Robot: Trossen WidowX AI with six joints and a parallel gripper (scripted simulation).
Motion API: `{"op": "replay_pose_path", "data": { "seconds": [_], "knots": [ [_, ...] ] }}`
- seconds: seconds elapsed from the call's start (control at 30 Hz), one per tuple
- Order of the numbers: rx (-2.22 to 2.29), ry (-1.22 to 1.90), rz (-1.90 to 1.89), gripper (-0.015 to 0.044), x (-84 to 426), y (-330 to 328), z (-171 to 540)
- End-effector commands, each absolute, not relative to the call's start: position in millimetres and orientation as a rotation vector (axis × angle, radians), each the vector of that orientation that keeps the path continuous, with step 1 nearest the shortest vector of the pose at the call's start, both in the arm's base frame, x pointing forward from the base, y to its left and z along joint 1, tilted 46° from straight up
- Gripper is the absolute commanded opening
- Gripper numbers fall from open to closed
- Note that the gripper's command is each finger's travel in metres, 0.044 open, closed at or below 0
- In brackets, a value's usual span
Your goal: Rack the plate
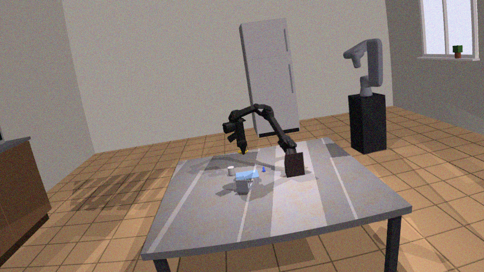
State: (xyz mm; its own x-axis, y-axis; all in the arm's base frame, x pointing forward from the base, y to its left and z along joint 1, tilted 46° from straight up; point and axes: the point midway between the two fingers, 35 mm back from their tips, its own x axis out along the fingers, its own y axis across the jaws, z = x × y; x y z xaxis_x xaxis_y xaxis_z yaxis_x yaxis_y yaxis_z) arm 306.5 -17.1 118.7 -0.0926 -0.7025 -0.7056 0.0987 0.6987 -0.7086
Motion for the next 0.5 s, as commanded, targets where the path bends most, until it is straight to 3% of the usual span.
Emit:
{"op": "replay_pose_path", "data": {
  "seconds": [0.0,0.47],
  "knots": [
    [-0.507,1.523,-0.728,0.0,307.0,-11.6,122.7],
    [-0.213,1.34,-0.993,0.0,290.9,43.6,68.5]
  ]
}}
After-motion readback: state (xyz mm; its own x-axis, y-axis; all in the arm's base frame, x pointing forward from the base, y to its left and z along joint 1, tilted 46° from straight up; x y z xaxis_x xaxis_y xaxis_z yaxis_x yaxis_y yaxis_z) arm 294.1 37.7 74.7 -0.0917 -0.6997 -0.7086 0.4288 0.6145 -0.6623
